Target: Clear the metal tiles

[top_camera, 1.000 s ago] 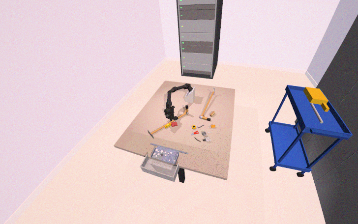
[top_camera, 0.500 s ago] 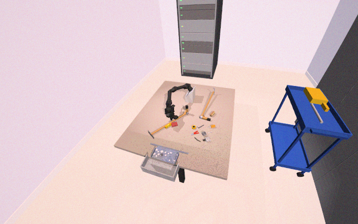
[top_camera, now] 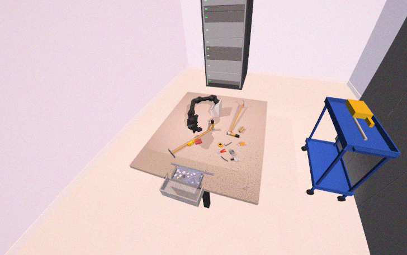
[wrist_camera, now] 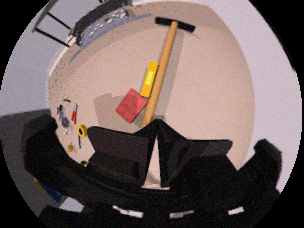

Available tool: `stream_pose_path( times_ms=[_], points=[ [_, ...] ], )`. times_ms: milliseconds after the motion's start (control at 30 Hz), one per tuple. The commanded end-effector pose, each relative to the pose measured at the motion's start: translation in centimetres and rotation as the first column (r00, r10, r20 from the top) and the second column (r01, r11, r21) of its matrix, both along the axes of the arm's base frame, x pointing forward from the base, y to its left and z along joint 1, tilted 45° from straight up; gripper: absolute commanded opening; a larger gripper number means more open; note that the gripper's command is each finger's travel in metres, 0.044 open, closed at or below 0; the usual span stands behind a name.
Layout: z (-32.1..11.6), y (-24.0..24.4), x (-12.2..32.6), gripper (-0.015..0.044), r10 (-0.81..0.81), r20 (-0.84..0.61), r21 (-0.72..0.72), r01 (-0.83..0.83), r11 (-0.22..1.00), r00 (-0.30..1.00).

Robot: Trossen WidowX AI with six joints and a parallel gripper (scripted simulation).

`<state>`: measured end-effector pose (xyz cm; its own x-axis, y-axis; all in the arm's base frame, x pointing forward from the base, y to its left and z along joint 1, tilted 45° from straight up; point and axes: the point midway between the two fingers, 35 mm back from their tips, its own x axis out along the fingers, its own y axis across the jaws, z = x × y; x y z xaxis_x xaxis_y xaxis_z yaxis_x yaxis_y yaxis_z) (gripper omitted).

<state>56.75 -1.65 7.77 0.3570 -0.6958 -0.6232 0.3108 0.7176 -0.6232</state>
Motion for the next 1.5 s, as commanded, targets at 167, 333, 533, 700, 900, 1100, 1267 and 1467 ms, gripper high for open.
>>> stream_pose_path(
  times_ms=[167,333,533,700,900,1100,1267,1467],
  points=[
    [1.5,1.2,-0.2,0.0000,0.006,0.022,0.000,-0.006,1.000,1.000],
    [2.6,1.4,-0.6,0.0000,0.032,0.024,-0.009,-0.032,0.999,0.999],
    [4.0,1.7,-1.1,0.0000,0.064,0.026,-0.021,-0.063,0.998,0.998],
    [5.0,1.9,-1.6,0.0000,0.090,0.027,-0.032,-0.089,0.996,0.996],
    [6.2,2.1,-2.4,0.0000,0.121,0.028,-0.046,-0.120,0.992,0.992],
    [7.3,2.3,-3.1,0.0000,0.151,0.029,-0.059,-0.149,0.987,0.988],
    [7.3,2.1,-3.1,0.0000,0.155,0.029,-0.061,-0.153,0.986,0.988],
    [6.3,1.3,-2.7,0.0000,0.158,0.029,-0.059,-0.156,0.986,0.987]
  ],
)
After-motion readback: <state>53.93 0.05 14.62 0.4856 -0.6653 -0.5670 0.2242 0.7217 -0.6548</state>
